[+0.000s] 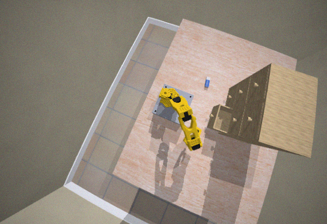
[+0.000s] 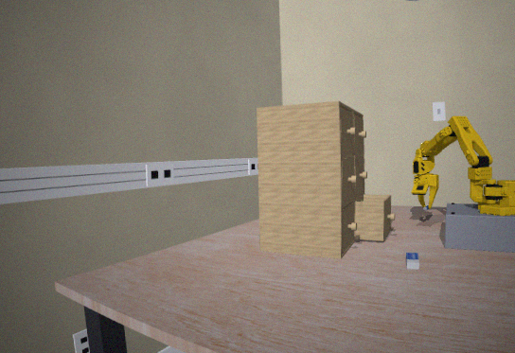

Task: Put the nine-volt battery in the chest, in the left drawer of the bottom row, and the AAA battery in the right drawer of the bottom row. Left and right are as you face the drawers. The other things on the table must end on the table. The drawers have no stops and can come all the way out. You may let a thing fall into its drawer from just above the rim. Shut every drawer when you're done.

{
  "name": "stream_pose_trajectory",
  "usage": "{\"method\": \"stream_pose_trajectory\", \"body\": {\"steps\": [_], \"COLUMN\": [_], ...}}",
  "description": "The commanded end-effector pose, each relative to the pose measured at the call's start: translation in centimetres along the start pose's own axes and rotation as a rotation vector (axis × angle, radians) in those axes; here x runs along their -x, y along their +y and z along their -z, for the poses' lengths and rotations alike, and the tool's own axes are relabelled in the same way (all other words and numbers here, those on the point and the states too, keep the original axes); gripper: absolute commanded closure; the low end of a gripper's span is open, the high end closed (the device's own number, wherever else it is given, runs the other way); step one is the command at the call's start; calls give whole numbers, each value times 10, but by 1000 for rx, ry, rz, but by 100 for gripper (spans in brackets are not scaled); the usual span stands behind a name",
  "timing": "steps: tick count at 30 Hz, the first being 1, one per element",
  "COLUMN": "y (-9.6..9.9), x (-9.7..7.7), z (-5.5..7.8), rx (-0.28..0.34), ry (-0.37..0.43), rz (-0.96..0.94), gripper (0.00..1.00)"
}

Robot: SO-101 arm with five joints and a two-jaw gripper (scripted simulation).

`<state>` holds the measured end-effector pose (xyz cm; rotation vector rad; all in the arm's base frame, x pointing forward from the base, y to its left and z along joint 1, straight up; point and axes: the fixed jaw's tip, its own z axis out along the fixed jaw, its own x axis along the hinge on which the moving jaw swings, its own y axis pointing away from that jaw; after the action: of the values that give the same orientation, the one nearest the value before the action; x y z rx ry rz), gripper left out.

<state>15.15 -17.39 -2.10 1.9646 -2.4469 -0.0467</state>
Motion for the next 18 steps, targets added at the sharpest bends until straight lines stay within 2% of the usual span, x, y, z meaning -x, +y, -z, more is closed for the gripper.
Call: {"method": "stream_pose_trajectory", "body": {"steps": [1,18], "y": [-2,0], "x": [4,18], "z": [4,3], "rx": [-25,-21], "ry": [18,23], "rz": [123,544], "gripper": [100,100]}}
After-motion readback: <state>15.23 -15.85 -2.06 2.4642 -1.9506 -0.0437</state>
